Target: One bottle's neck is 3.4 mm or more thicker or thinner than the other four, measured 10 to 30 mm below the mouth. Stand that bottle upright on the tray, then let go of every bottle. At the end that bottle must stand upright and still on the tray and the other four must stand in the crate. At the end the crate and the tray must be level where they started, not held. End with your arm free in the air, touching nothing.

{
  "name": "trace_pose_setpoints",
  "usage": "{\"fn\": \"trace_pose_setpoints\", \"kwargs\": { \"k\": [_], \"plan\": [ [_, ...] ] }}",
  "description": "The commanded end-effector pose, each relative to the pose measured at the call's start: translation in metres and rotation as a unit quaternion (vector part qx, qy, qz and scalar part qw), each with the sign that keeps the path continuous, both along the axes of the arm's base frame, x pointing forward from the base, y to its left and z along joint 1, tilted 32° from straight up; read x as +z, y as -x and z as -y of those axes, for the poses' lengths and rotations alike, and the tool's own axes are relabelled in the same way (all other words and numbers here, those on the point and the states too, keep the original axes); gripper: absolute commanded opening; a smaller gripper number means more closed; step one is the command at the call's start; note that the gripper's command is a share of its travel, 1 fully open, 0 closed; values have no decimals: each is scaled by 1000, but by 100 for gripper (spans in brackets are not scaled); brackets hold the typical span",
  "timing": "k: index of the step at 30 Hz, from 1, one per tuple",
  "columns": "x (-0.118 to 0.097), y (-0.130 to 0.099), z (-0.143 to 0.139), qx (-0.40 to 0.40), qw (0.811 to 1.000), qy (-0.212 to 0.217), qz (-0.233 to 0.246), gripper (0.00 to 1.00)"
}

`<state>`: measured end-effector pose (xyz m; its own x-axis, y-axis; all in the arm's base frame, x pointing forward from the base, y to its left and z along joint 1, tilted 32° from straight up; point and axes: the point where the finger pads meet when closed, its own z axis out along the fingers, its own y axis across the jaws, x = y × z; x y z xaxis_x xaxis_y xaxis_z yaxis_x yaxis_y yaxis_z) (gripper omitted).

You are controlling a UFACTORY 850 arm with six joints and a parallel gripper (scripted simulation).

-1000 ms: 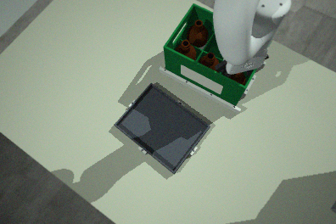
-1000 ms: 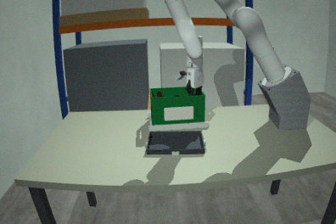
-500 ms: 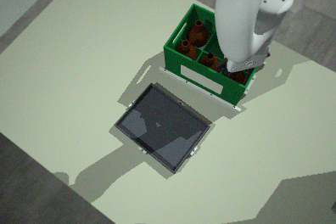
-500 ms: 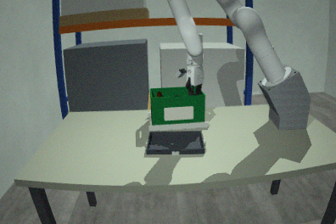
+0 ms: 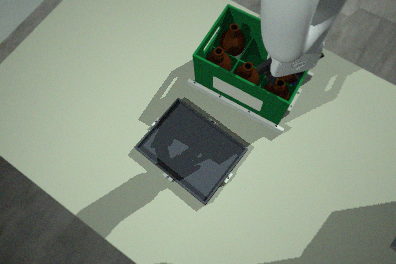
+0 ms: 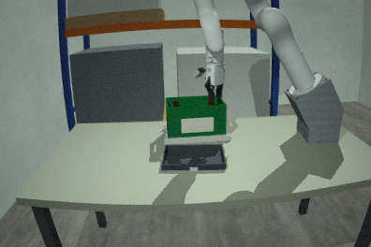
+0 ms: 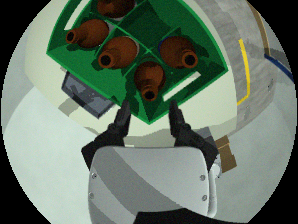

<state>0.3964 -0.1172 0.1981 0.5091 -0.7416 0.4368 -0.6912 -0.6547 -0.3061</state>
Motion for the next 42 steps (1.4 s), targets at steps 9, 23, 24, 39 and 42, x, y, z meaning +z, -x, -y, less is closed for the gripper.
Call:
{"fn": "trace_pose_setpoints", "kwargs": {
  "k": [9,23,24,39,42],
  "plan": [
    [23,13,-4,0,1000,0,0,65],
    [28,17,-5,0,1000,0,0,0],
    [28,17,-5,0,1000,0,0,0],
    [28,17,-5,0,1000,0,0,0],
    [28,17,-5,0,1000,0,0,0]
  ]
}}
